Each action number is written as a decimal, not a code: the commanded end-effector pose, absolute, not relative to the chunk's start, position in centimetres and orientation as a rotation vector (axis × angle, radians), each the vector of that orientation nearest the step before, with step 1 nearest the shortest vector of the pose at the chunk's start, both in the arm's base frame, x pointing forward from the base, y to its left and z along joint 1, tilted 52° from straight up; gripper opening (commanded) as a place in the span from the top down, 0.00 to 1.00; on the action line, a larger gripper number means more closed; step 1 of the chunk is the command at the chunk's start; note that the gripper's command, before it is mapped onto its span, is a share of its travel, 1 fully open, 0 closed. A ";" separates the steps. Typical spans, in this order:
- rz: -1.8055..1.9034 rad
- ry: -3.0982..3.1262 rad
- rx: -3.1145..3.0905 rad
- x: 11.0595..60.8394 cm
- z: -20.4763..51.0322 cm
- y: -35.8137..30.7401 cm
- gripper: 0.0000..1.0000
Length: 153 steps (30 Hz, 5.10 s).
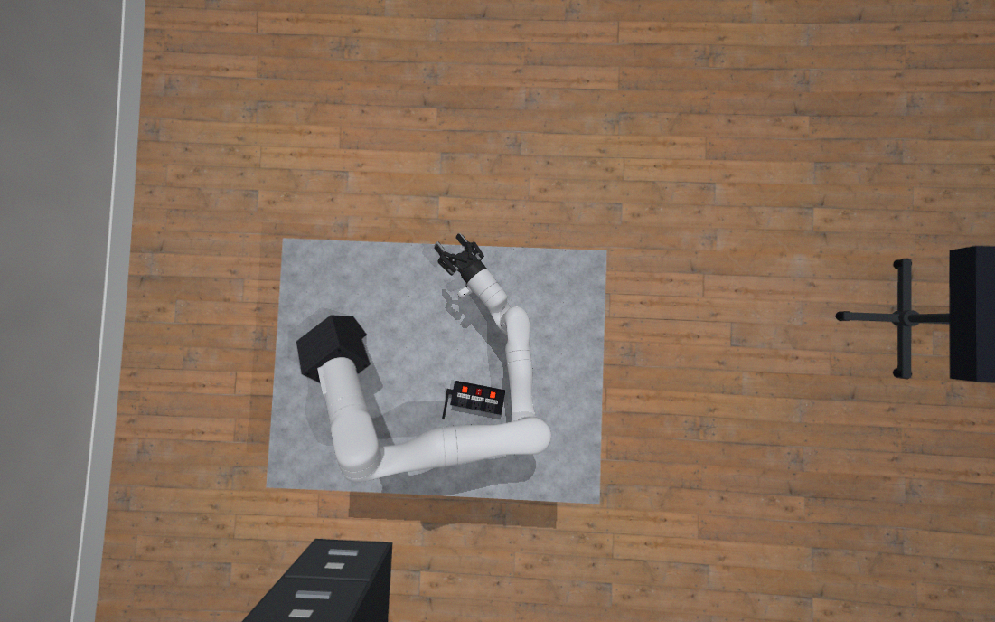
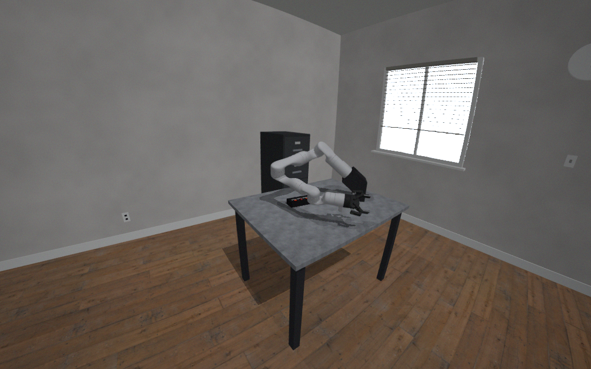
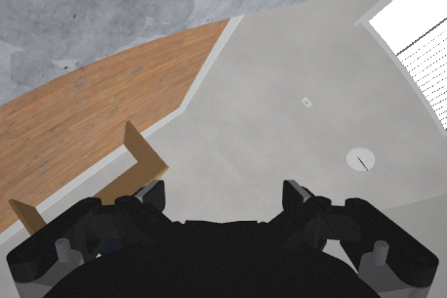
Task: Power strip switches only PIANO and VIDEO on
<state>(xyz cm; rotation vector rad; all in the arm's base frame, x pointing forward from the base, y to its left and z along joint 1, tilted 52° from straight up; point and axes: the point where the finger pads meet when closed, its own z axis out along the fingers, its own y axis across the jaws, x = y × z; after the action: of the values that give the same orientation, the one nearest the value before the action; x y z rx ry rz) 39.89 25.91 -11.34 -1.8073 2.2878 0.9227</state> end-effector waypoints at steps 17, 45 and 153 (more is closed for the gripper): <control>0.923 2.286 -1.809 39.9 -11.3 26.0 0.00; 0.923 2.286 -1.809 39.9 -11.3 26.0 1.00; -0.331 2.400 -1.907 37.9 5.9 7.3 1.00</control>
<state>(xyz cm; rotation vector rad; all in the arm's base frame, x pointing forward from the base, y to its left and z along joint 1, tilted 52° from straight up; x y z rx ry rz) 38.01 6.87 5.67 -1.8980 2.4156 -0.3233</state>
